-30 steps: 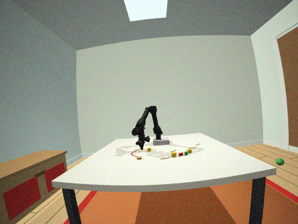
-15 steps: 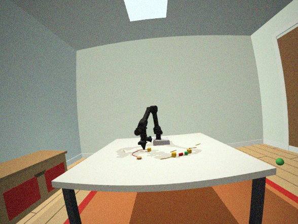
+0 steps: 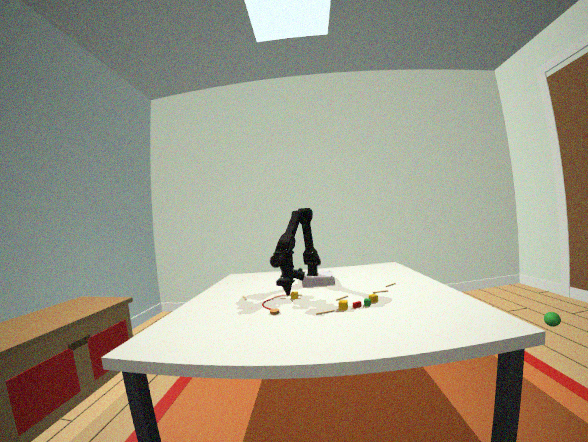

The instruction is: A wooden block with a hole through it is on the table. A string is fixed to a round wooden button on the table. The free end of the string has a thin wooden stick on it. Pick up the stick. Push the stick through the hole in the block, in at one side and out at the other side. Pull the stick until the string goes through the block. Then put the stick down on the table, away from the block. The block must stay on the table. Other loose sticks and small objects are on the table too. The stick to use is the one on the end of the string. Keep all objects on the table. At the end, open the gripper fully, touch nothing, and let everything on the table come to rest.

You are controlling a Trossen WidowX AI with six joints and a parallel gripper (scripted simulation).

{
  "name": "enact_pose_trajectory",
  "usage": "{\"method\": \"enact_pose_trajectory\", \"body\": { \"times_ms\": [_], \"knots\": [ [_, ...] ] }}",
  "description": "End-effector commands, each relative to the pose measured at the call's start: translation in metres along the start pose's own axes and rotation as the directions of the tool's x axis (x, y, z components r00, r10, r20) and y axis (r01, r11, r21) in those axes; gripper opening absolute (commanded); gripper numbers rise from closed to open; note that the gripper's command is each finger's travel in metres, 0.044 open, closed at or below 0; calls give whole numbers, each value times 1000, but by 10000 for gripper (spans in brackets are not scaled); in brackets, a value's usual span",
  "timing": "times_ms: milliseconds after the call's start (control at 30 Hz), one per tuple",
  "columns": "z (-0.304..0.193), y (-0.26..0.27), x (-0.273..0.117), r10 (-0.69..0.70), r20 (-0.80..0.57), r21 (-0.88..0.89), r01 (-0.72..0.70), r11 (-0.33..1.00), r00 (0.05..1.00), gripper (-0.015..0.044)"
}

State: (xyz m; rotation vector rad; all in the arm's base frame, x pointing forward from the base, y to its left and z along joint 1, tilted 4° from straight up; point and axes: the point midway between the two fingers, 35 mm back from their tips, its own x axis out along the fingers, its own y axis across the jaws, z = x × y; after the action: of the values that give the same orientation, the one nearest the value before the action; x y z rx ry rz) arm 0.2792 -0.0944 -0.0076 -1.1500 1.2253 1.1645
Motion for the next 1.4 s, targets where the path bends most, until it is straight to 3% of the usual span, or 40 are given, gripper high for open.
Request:
{"method": "enact_pose_trajectory", "body": {
  "times_ms": [0,167,267,433,633,800,933,1100,1233,1367],
  "knots": [
    [4,1,0,-2,3,1,2,1000,1000,0],
    [1,0,0,0,0,-1,0,1000,1000,125],
    [0,-1,-10,0,0,-1,0,1000,1000,125],
    [-2,0,-78,0,-1,-1,0,1000,1000,125],
    [-2,-4,-78,-17,-5,17,17,1000,1000,125],
    [5,-4,-78,-16,1,410,14,912,1000,125],
    [12,-4,-78,-15,7,716,5,698,1000,125],
    [20,-4,-77,-14,14,954,-9,299,1000,125],
    [27,-4,-77,-12,20,997,-20,-71,1000,125],
    [34,-4,-77,-10,25,902,-27,-432,1000,125]
  ]
}}
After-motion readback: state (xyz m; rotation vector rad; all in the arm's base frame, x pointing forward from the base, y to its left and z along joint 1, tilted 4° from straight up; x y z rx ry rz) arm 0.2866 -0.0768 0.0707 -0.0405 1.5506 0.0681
